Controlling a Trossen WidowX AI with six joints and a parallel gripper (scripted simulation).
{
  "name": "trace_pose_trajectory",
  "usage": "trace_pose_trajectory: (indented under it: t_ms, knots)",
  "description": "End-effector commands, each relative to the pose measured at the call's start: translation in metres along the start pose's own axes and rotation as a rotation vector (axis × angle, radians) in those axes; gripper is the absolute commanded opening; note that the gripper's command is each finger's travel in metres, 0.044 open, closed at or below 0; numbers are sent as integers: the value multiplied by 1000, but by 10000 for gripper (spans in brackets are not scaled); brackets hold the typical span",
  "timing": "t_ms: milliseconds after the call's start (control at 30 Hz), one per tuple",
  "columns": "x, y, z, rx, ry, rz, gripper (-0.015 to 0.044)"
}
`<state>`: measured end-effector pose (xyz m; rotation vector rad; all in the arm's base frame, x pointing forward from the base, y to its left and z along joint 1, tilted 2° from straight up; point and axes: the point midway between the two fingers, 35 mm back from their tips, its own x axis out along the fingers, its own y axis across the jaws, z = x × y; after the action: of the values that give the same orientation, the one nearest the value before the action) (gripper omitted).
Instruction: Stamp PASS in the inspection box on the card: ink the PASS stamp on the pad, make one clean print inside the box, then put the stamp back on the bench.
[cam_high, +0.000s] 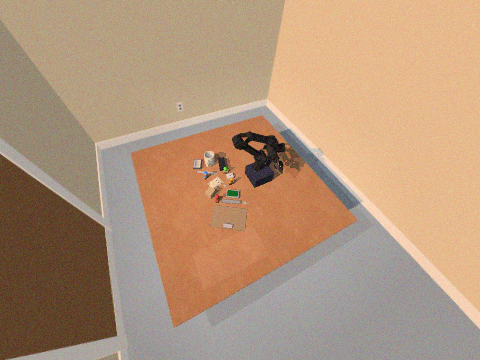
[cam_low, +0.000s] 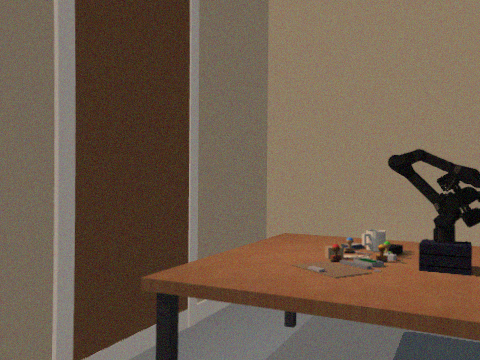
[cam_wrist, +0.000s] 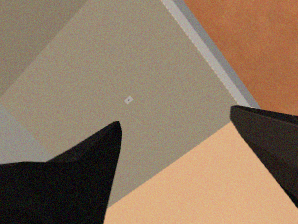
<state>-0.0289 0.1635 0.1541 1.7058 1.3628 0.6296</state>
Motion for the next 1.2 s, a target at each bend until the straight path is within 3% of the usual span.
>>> trace_pose_trajectory:
  t_ms: [0, 200, 700, 1167]
  knots:
    - [1, 0, 1, 7, -9, 1, 374]
    - [15, 9, 29, 238, -280, 65, 219]
    - [23, 32, 120, 924, -957, 521, 219]
    - [-2, 46, 198, 1590, -1333, 1280, 219]
